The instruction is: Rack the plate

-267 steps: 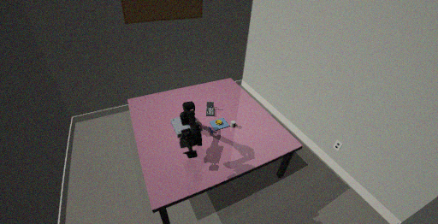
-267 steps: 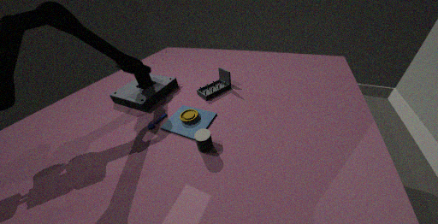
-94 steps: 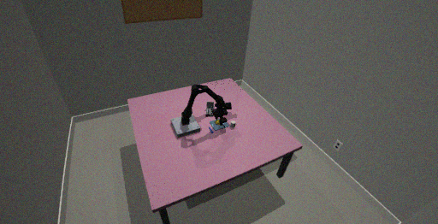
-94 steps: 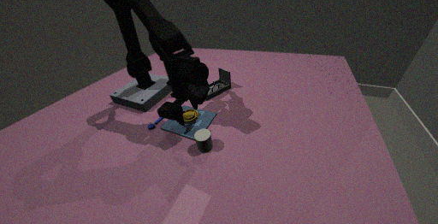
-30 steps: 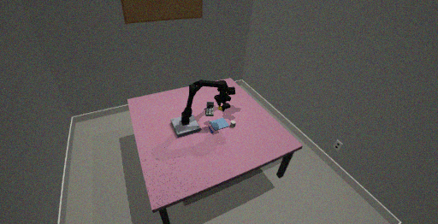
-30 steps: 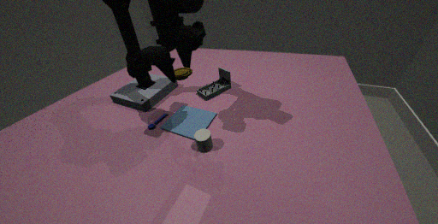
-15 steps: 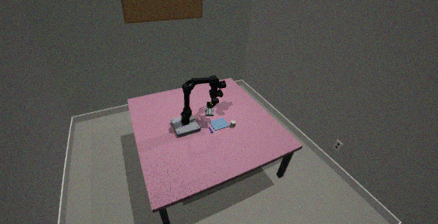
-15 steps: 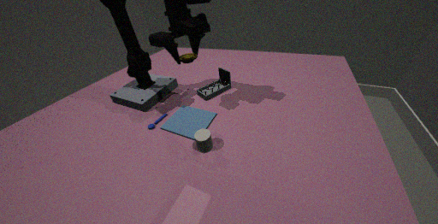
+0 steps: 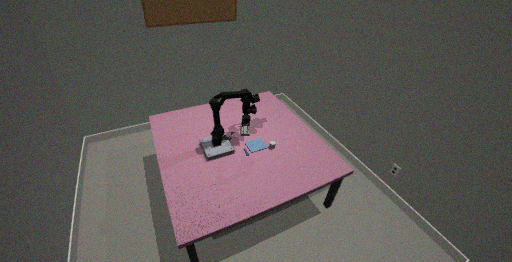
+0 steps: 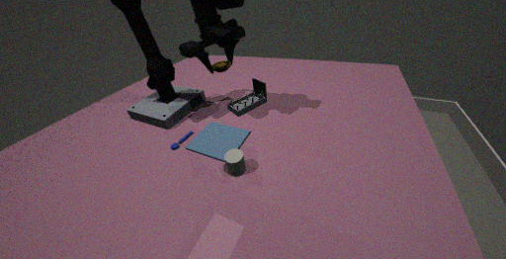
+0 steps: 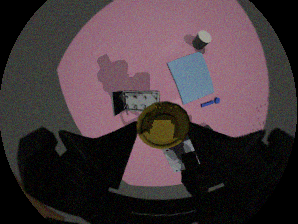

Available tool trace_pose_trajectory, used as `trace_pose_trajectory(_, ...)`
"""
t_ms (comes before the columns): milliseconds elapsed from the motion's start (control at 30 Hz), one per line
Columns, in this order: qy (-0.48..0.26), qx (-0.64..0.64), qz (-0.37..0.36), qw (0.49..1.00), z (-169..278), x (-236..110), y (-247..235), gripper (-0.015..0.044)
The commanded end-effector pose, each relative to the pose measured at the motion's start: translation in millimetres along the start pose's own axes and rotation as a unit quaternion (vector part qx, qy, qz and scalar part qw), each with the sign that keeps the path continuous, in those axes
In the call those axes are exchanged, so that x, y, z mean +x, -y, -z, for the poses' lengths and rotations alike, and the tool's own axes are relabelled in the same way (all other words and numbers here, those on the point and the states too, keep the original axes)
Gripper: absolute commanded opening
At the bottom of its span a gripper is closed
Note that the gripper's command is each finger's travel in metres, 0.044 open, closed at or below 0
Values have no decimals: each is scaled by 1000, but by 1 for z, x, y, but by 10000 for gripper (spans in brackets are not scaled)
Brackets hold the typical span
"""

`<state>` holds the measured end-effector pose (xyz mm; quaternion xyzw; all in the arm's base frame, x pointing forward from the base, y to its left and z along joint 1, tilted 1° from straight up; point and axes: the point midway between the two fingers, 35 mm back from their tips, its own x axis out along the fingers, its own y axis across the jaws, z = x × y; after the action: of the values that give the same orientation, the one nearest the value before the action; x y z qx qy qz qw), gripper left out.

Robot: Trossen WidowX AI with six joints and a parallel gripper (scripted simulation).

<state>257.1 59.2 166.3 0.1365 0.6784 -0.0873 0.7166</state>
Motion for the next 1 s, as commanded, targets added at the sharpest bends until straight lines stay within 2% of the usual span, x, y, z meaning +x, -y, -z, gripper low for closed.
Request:
trace_pose_trajectory(0,-9,-21,-33,999,-7,18,-7,0)
trace_pose_trajectory(467,20,-126,-192,973,-37,71,-30,0)
trace_pose_trajectory(967,111,-246,-334,903,-55,107,-37,0)
